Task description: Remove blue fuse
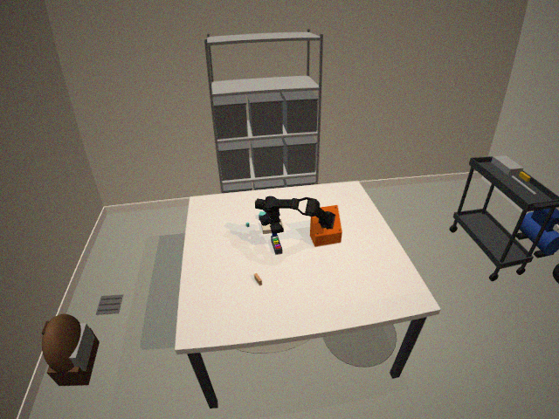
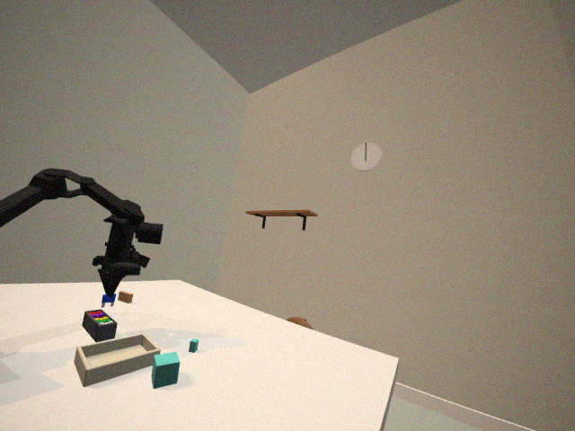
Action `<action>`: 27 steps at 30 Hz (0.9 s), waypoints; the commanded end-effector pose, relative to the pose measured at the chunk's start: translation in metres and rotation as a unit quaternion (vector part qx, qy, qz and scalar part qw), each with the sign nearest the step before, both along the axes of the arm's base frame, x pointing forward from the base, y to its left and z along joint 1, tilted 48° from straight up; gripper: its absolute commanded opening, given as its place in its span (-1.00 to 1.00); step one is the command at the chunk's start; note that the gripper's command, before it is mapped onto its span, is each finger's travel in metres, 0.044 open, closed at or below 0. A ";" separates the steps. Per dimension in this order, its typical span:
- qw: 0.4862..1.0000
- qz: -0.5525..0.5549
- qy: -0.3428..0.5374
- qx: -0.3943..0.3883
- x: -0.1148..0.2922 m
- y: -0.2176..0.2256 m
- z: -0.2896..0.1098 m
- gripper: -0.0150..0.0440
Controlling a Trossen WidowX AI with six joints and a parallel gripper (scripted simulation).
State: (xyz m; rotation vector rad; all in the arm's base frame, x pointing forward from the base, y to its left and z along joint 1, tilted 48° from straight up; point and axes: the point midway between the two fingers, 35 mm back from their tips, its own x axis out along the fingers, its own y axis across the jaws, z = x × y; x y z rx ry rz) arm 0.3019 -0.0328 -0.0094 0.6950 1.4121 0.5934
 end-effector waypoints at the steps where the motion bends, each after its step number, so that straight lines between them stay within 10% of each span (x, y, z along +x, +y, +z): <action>1: 1.000 0.002 0.002 -0.003 0.001 -0.017 -0.017 -0.49; 27: 1.000 0.004 0.001 -0.003 -0.022 -0.111 -0.125 -0.49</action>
